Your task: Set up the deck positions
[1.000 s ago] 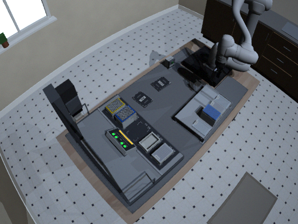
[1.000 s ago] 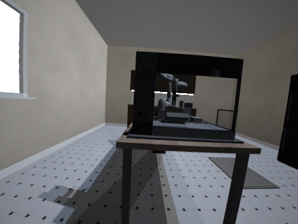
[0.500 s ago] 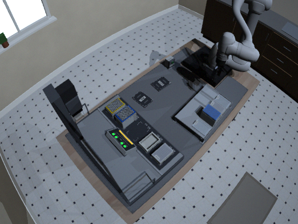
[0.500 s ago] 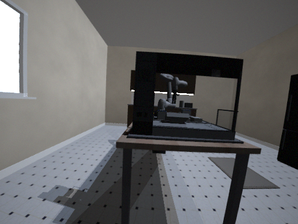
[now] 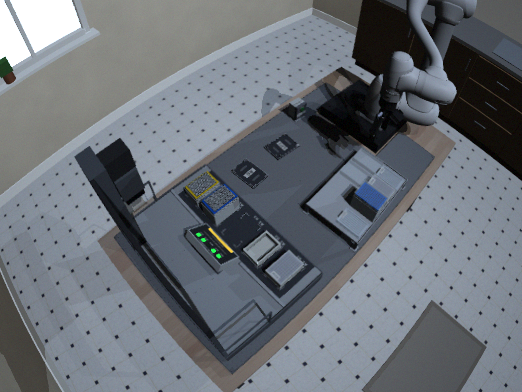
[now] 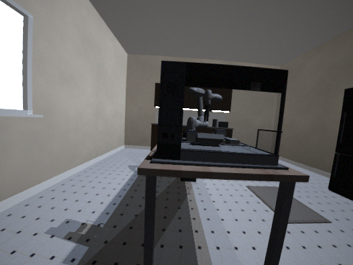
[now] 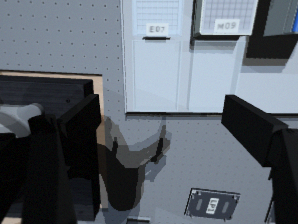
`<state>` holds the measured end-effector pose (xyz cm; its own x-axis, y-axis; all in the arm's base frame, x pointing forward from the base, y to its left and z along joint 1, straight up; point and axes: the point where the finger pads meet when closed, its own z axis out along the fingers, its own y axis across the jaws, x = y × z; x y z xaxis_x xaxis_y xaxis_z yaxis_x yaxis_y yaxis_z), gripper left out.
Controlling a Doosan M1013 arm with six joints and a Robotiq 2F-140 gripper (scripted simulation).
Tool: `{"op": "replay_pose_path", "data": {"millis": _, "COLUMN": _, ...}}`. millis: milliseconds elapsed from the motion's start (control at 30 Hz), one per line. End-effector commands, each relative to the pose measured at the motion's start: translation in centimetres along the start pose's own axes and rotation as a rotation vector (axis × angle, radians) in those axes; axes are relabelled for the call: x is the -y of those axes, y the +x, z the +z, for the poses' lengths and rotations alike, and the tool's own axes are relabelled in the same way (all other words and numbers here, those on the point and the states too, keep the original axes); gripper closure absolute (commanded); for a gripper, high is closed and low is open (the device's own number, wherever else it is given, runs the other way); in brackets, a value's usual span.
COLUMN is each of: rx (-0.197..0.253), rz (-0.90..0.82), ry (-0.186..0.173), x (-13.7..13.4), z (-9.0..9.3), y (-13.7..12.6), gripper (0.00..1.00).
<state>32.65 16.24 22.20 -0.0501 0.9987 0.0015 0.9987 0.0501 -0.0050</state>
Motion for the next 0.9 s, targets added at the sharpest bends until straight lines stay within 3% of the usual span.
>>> {"op": "replay_pose_path", "data": {"millis": 0, "rx": -0.001, "rz": 0.01, "ry": -0.001, "x": -0.1, "z": -1.0, "y": 0.0, "gripper": 0.21}}
{"op": "replay_pose_path", "data": {"millis": 700, "rx": -0.001, "rz": 0.011, "ry": -0.001, "x": -0.1, "z": -3.7, "y": 0.0, "gripper": 0.21}}
{"op": "replay_pose_path", "data": {"millis": 733, "rx": 0.0, "rz": 0.033, "ry": 0.003, "x": -0.8, "z": -3.5, "y": -0.1, "gripper": 0.9}}
{"op": "replay_pose_path", "data": {"millis": 867, "rx": -0.002, "rz": 0.113, "ry": -0.005, "x": -3.0, "z": -3.5, "y": -0.1, "gripper": 0.9}}
